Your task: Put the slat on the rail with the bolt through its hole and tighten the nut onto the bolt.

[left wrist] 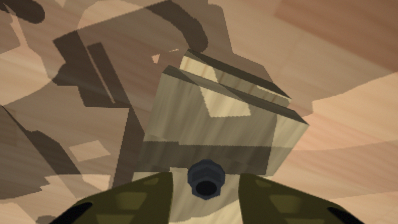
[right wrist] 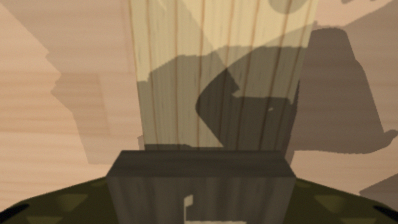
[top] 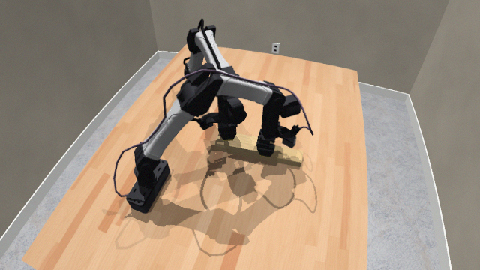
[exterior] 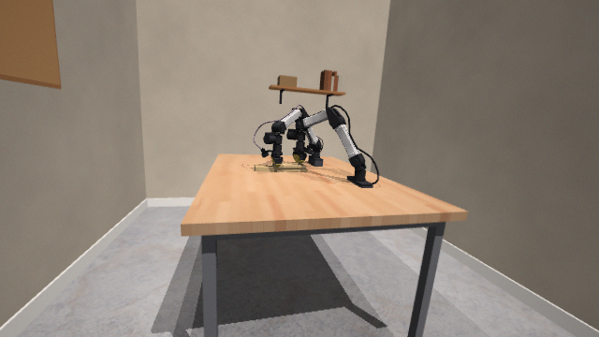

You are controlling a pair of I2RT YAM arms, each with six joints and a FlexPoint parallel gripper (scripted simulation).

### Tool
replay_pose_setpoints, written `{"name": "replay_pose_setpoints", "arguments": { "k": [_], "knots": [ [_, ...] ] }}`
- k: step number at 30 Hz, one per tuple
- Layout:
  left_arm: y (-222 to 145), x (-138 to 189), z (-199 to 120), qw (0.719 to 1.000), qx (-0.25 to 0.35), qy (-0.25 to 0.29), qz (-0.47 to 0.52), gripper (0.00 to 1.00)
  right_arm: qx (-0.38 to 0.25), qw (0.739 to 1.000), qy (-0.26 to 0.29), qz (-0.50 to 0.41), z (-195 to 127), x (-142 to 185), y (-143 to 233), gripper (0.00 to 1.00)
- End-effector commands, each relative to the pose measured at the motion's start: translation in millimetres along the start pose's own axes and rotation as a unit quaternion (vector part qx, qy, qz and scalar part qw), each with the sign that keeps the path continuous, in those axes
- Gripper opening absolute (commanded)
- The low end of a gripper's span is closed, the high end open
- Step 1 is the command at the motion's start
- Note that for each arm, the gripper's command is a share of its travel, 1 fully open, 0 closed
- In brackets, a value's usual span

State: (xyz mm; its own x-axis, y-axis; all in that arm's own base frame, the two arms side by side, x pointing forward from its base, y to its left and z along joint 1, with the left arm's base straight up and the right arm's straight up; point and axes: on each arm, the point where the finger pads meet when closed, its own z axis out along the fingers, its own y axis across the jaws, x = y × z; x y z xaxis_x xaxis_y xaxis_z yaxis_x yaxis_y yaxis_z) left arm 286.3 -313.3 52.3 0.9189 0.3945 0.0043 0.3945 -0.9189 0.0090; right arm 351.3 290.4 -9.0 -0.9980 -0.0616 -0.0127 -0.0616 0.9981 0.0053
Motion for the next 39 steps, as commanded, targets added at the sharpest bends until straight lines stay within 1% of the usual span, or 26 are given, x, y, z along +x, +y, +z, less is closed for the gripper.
{"name": "replay_pose_setpoints", "arguments": {
  "k": [1,4,7,10,13,15,16,20,23,26,30,32,33,39],
  "knots": [
    [2.3,-0.5,-5.4,0.998,-0.005,0.001,-0.059,0.36,-0.005,1.0,-0.006,0.001,-5.4,-2.9,1.5,0.67],
    [2.6,-0.4,-5.9,0.983,-0.003,0.0,-0.182,0.36,-0.005,1.0,-0.006,0.001,-5.4,-2.9,1.5,0.67],
    [2.3,-0.6,-4.4,0.956,-0.001,-0.001,-0.292,0.36,-0.005,1.0,-0.006,0.001,-5.4,-2.9,1.5,0.67],
    [1.9,-0.8,-2.9,0.928,0.0,0.0,-0.374,0.36,-0.005,1.0,-0.006,0.001,-5.4,-2.9,1.5,0.67],
    [1.6,-0.9,-1.5,0.891,0.002,0.0,-0.454,0.36,-0.005,1.0,-0.006,0.001,-5.4,-2.9,1.5,0.67],
    [1.6,-0.9,-1.5,0.891,0.002,0.0,-0.454,0.36,-0.005,1.0,-0.006,0.001,-5.4,-2.9,1.5,0.67],
    [1.5,-1.0,-1.2,0.855,0.004,0.0,-0.518,0.36,-0.005,1.0,-0.006,0.001,-5.4,-2.9,1.5,0.67],
    [1.1,-1.2,0.1,0.79,0.005,0.001,-0.612,0.36,-0.005,1.0,-0.006,0.001,-5.4,-2.9,1.5,0.67],
    [1.1,-1.2,-0.2,0.734,0.005,0.002,-0.679,0.36,-0.005,1.0,-0.006,0.001,-5.4,-2.9,1.5,0.67],
    [1.0,-1.3,-0.5,0.672,0.005,0.002,-0.74,0.36,-0.005,1.0,-0.006,0.001,-5.4,-2.9,1.5,0.67],
    [1.0,-1.3,-0.9,0.581,0.005,0.003,-0.814,0.36,-0.005,1.0,-0.006,0.001,-5.4,-2.9,1.5,0.67],
    [1.0,-1.3,-0.9,0.581,0.005,0.003,-0.814,0.36,-0.005,1.0,-0.006,0.001,-5.4,-2.9,1.5,0.67],
    [0.9,-1.3,-1.0,0.521,0.006,0.005,-0.854,0.36,-0.005,1.0,-0.006,0.001,-5.4,-2.9,1.5,0.67],
    [0.8,-1.5,-1.8,0.365,0.004,0.005,-0.931,0.36,-0.005,1.0,-0.006,0.001,-5.4,-2.9,1.5,0.67]
  ]
}}
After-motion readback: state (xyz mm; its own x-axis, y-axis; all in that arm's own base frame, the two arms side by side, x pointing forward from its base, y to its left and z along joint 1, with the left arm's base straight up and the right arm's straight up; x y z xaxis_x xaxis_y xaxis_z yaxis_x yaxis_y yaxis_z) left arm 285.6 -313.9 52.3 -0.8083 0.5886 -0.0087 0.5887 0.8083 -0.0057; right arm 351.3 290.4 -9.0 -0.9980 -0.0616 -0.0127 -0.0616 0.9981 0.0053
